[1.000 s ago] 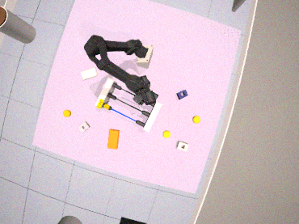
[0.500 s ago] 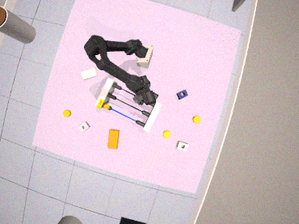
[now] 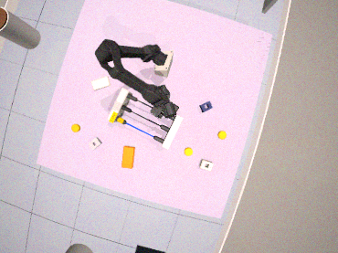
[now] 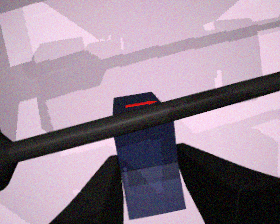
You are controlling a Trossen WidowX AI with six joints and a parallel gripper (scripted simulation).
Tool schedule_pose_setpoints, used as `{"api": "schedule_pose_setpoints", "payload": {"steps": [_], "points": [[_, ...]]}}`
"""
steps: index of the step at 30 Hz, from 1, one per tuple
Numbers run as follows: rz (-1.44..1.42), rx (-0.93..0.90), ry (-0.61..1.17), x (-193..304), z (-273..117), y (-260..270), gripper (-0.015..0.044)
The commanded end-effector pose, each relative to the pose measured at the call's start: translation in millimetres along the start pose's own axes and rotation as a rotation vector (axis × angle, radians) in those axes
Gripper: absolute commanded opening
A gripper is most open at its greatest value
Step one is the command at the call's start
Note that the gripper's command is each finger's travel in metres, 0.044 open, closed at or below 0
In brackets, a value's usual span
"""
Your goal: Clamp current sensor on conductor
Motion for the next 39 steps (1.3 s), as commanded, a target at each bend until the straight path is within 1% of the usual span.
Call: {"api": "schedule_pose_setpoints", "payload": {"steps": [1,15,30,39], "points": [[0.0,0.003,0.0,1,-2,-1,0.0],[-0.002,0.002,0.003,55,-17,-16,0.0],[-0.002,0.002,0.003,58,-12,-16,0.0],[0.008,-0.006,0.0,55,-15,-14,0.0236]]}}
Point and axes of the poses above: the point midway between the two fingers, 35 mm back from their tips, its own z axis out along the fingers, its own y axis across the jaws, x = y × z, the point moved 7 cm from there along -z, back along the fingers, and after that the axes turned 10 degrees about z, right-handed, at the moved point
